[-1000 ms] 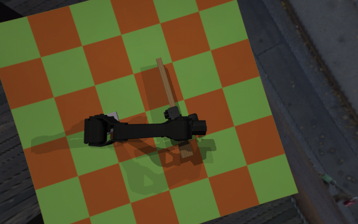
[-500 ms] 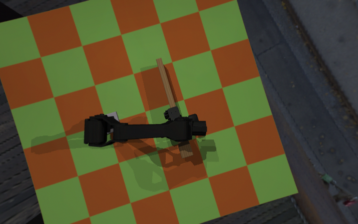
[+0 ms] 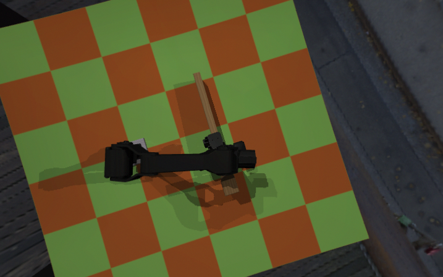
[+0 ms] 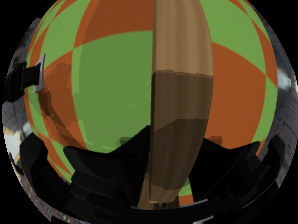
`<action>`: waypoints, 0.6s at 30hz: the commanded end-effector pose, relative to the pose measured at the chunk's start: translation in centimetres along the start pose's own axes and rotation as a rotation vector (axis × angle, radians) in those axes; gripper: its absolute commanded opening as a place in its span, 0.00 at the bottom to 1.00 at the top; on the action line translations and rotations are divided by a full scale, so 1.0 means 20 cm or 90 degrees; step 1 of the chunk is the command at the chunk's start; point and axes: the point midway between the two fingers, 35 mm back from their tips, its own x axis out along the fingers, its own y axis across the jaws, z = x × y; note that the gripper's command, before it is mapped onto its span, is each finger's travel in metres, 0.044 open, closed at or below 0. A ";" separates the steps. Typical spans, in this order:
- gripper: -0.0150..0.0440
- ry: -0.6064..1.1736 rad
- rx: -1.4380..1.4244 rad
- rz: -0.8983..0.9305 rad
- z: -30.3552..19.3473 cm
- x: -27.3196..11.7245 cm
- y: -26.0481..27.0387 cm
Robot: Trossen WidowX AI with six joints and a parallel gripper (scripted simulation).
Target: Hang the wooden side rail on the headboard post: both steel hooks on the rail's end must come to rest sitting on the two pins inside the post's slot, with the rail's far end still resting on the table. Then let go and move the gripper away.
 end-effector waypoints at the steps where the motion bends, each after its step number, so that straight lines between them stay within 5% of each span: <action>1: 0.25 0.001 -0.001 -0.004 -0.01 -0.01 -0.01; 18: 0.25 0.001 -0.001 -0.004 -0.02 0.00 0.00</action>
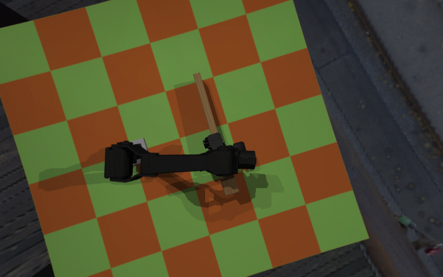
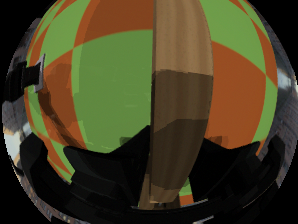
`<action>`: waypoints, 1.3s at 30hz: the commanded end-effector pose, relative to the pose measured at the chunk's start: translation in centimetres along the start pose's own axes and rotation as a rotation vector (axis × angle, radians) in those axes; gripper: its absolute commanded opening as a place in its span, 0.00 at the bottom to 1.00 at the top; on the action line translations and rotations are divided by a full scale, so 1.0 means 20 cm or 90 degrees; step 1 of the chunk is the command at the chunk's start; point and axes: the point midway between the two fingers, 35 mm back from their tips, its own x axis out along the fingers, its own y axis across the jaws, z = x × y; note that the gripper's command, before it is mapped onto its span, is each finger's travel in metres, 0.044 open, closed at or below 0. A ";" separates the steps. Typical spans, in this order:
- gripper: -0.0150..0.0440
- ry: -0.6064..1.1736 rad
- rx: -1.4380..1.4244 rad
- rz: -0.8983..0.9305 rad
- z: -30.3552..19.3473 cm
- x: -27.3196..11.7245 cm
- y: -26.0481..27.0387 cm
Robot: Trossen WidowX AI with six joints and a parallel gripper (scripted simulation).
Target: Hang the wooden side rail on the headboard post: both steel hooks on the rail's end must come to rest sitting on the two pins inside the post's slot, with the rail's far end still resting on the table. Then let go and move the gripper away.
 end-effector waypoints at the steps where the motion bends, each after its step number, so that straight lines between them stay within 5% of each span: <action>1: 0.25 0.002 -0.002 -0.003 -0.01 0.00 0.00; 39: 0.25 0.002 -0.002 -0.003 -0.02 -0.01 -0.01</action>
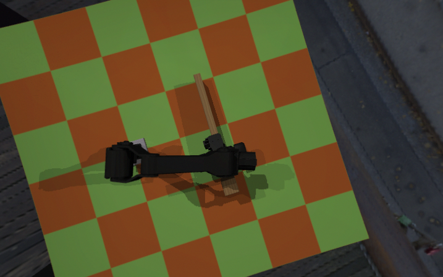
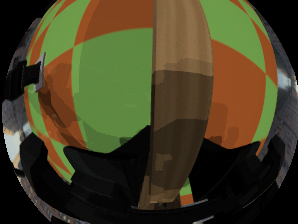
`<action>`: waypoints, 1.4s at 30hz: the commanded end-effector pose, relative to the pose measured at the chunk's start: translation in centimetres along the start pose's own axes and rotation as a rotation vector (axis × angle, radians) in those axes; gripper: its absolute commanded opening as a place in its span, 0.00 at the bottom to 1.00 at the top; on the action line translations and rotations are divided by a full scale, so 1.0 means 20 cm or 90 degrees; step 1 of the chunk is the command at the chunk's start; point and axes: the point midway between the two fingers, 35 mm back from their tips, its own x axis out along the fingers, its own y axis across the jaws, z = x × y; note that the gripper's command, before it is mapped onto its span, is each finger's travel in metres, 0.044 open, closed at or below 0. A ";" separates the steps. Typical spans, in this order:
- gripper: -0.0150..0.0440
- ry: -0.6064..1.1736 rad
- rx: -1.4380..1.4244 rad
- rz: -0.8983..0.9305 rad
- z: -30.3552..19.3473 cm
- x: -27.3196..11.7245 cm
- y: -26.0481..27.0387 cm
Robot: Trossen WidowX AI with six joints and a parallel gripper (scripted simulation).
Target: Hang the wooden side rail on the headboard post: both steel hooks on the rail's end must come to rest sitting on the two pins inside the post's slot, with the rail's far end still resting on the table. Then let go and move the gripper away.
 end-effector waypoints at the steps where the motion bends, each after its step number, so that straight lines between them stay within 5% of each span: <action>1: 0.25 0.002 -0.001 -0.003 0.00 0.00 0.00; 42: 0.25 0.002 -0.001 -0.003 0.00 0.03 0.00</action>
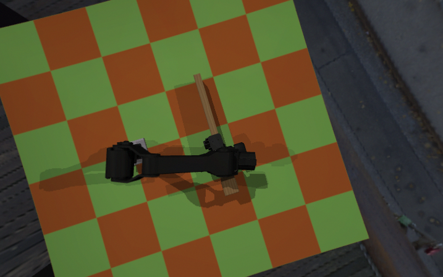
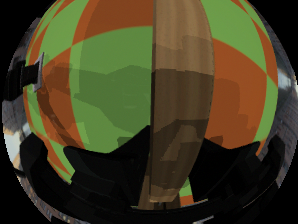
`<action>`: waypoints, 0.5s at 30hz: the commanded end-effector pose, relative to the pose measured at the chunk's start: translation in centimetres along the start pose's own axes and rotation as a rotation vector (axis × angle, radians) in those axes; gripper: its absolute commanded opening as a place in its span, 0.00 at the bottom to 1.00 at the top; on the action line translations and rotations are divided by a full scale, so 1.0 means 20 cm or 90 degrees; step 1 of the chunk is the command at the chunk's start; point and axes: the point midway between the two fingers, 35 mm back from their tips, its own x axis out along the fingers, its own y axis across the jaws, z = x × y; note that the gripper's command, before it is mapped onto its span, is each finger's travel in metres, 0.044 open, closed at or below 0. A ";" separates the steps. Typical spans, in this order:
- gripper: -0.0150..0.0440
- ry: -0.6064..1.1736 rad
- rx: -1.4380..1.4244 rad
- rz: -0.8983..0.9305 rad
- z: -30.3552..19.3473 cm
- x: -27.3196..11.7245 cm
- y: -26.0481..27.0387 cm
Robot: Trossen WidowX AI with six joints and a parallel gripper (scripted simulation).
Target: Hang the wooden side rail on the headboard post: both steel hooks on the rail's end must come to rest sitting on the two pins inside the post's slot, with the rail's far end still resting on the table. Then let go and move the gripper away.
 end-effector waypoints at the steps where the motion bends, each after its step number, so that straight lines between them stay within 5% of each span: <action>1: 0.25 0.002 -0.001 -0.002 0.00 0.00 0.00; 15: 0.25 0.002 -0.001 -0.002 0.00 0.01 0.00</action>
